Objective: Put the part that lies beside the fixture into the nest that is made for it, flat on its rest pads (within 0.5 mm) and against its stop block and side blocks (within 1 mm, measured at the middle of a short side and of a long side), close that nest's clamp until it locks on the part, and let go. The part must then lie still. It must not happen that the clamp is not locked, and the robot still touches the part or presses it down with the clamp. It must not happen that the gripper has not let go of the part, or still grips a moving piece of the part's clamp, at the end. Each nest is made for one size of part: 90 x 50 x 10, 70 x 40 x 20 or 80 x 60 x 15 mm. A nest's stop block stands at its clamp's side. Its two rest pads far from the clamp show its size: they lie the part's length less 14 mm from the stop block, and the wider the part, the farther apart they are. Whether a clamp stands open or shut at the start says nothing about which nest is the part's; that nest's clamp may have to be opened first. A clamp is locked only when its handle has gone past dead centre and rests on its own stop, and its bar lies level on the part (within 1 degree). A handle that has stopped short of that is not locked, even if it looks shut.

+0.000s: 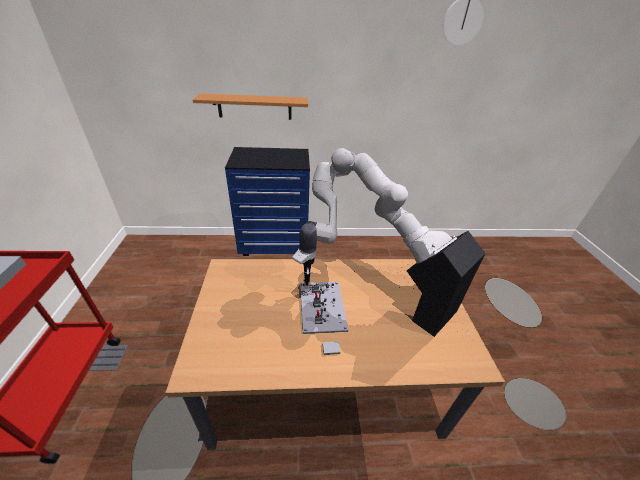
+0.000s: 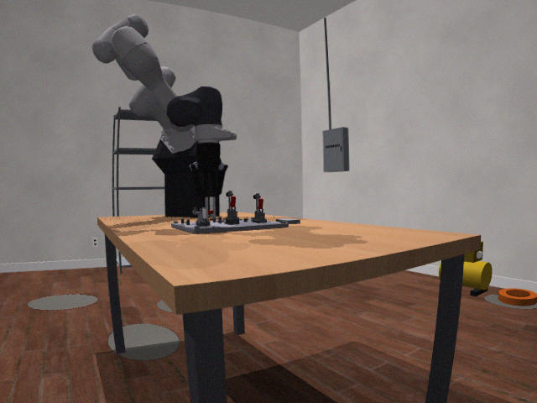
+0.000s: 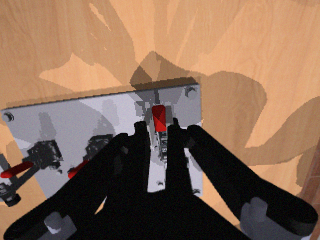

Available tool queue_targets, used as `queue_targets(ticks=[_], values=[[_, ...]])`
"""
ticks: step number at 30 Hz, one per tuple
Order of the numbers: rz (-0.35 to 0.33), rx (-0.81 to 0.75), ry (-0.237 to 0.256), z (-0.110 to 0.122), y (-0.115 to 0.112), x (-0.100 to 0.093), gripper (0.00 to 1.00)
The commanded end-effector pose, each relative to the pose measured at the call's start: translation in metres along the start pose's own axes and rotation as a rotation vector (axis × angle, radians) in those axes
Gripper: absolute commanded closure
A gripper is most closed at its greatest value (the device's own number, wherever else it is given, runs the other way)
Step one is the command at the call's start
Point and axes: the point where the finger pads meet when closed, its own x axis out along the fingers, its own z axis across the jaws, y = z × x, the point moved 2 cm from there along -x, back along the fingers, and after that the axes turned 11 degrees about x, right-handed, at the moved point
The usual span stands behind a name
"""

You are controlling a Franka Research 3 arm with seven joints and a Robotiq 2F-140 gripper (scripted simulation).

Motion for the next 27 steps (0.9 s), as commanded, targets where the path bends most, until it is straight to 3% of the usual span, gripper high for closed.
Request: queue_targets(ticks=[1,27], values=[[0.000,0.000,-0.005,0.000,-0.003,-0.004,1.00],[0.000,0.000,-0.005,0.004,-0.023,-0.019,1.00]])
